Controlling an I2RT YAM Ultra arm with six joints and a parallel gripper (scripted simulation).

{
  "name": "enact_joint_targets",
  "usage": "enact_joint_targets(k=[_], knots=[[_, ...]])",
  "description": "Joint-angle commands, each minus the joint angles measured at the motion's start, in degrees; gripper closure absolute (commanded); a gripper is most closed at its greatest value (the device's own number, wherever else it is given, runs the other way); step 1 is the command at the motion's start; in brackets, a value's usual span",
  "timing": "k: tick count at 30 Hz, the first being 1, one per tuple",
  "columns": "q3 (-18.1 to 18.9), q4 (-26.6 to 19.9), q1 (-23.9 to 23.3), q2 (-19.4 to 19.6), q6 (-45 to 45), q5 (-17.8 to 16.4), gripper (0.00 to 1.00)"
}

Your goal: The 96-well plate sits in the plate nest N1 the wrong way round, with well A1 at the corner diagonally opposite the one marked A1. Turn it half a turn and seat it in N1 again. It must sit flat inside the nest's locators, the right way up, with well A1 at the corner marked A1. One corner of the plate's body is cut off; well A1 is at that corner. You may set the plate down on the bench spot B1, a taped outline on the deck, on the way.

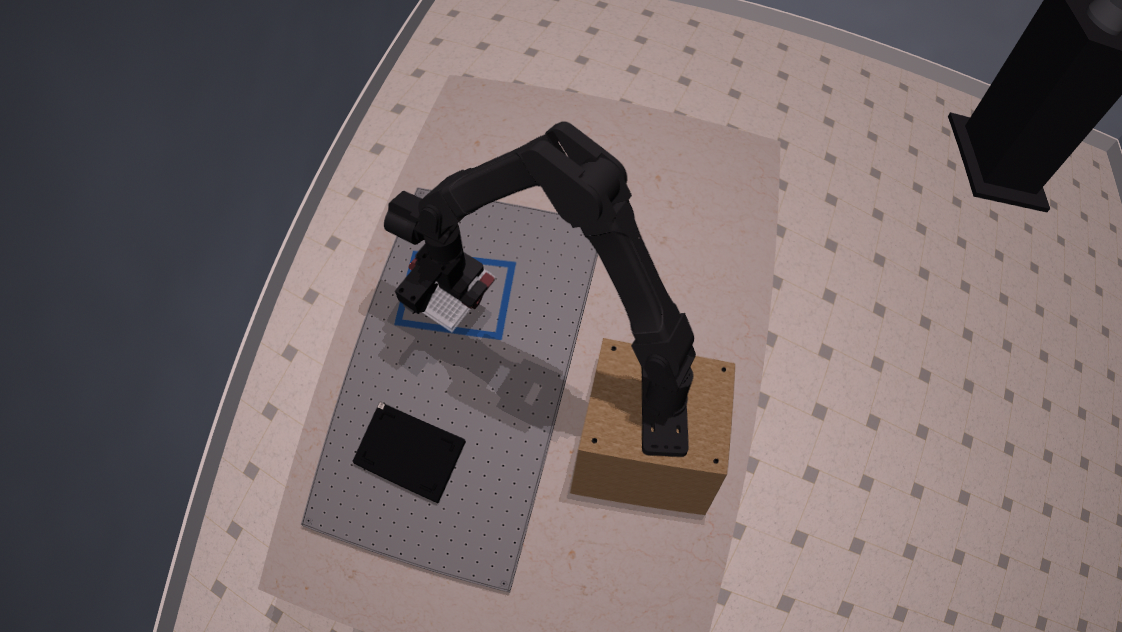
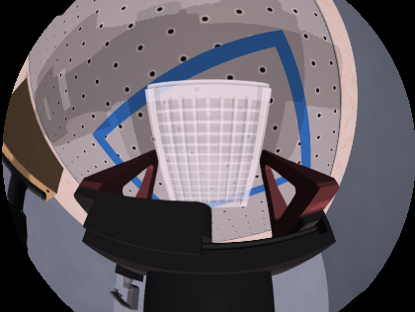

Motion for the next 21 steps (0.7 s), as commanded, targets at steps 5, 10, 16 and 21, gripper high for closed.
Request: enact_joint_targets(k=[5, 10, 16, 21], knots=[[0.1, 0.0, 0.2, -0.5, -0.3, -0.3, 0.0], [0.1, 0.0, 0.2, -0.5, -0.3, -0.3, 0.0], [0.1, 0.0, 0.2, -0.5, -0.3, -0.3, 0.0], [0.9, -1.2, 0.9, -1.8, -0.4, -0.7, 0.0]])
